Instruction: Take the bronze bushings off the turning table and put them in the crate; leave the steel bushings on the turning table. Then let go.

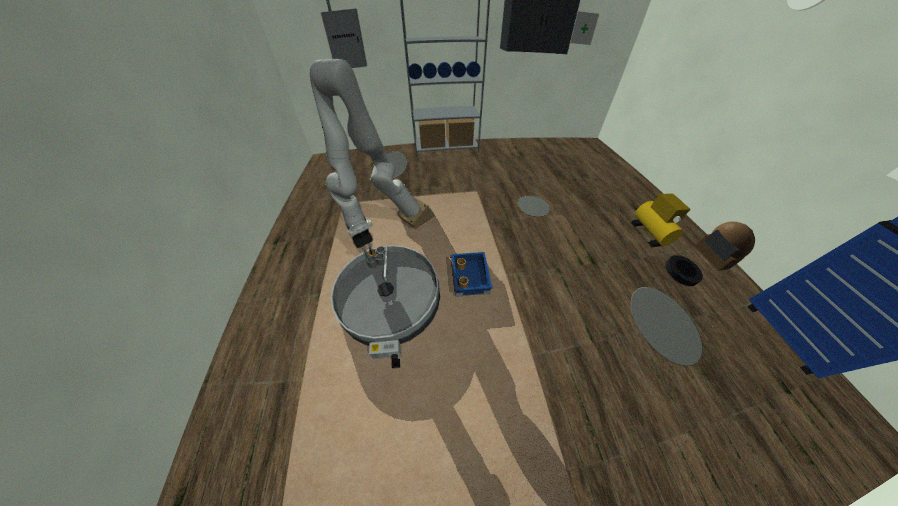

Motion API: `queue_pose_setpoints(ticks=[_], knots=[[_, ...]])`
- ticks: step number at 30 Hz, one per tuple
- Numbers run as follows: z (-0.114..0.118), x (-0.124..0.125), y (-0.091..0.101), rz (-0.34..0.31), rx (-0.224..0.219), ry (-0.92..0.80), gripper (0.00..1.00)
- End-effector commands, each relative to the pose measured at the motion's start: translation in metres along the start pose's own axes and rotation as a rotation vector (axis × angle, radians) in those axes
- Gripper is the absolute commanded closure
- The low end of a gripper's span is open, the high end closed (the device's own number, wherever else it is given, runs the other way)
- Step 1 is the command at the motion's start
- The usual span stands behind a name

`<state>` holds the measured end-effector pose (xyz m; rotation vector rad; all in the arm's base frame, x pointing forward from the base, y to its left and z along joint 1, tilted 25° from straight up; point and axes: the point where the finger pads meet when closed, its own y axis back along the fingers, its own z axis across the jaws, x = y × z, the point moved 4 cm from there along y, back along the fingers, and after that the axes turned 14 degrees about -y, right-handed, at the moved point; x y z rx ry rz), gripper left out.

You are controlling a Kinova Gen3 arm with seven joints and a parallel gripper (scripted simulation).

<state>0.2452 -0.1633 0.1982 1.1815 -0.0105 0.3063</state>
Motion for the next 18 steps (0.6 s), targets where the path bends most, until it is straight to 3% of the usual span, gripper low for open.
queue_pose_setpoints(ticks=[1, 18], knots=[[0.0001, 0.0001, -0.0008, 0.0, 0.0, 0.0, 0.55], [-0.0001, 0.0003, -0.0052, 0.001, 0.0, 0.001, 0.55]])
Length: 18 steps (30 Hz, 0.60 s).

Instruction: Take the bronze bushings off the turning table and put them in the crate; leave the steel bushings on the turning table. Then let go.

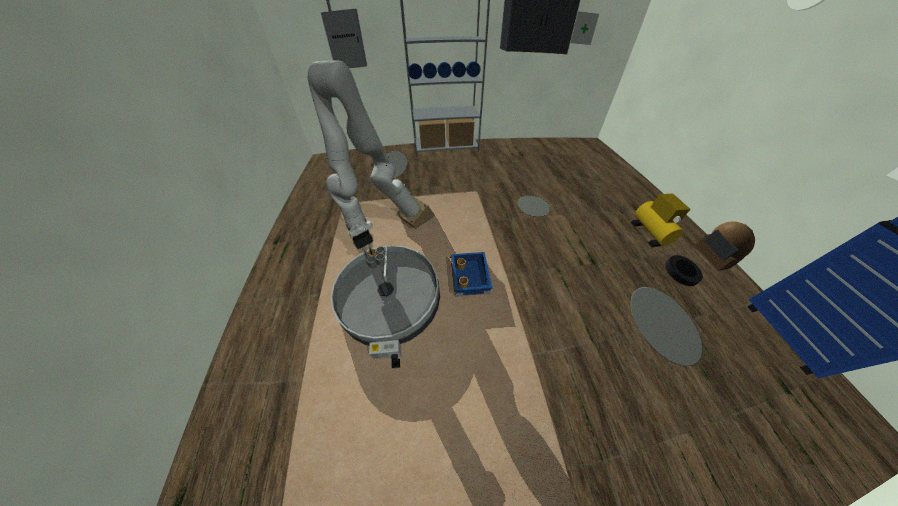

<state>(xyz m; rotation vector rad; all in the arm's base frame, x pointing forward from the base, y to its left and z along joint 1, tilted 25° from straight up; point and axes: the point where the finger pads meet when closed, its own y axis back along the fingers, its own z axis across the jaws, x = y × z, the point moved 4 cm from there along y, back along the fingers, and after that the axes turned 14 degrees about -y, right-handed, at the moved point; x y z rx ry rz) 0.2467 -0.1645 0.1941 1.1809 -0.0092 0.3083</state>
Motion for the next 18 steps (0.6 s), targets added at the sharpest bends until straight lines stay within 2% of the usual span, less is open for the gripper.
queue_pose_setpoints(ticks=[1, 16, 17, 18], knots=[[0.0002, -0.0001, -0.0016, 0.0, 0.0, -0.001, 0.55], [0.0002, -0.0001, -0.0043, 0.0, 0.0, -0.001, 0.55], [-0.0001, 0.0001, -0.0042, 0.0, 0.0, 0.0, 1.0], [-0.0001, 0.0001, -0.0042, 0.0, 0.0, 0.0, 1.0]])
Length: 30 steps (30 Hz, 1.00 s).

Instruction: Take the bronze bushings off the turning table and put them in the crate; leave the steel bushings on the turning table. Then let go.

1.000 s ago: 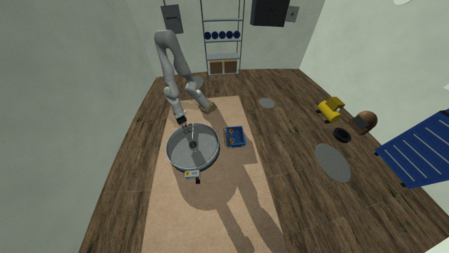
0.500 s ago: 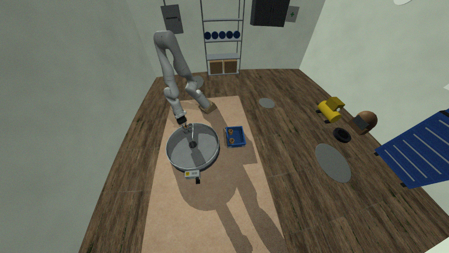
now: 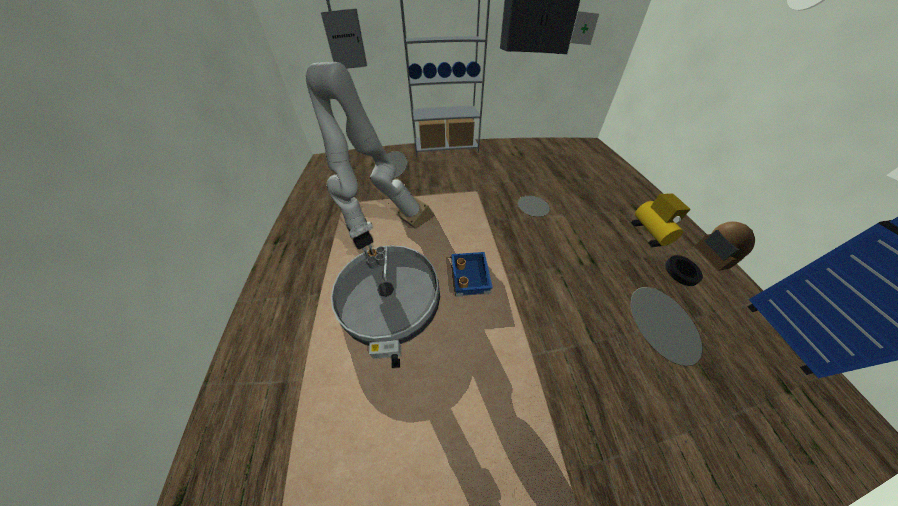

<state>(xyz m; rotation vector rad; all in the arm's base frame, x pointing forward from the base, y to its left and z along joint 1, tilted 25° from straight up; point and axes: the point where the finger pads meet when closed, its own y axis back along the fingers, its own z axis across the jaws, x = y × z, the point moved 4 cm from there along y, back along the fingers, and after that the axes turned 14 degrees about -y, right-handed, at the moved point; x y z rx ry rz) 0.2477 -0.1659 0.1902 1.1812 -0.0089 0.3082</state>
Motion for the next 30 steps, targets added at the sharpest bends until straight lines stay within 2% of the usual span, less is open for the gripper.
queue_pose_setpoints(ticks=[1, 30], knots=[[0.0001, 0.0002, 0.0001, 0.0, 0.0, 0.0, 1.0], [0.0037, 0.0013, 0.0004, 0.003, -0.008, -0.004, 1.0]])
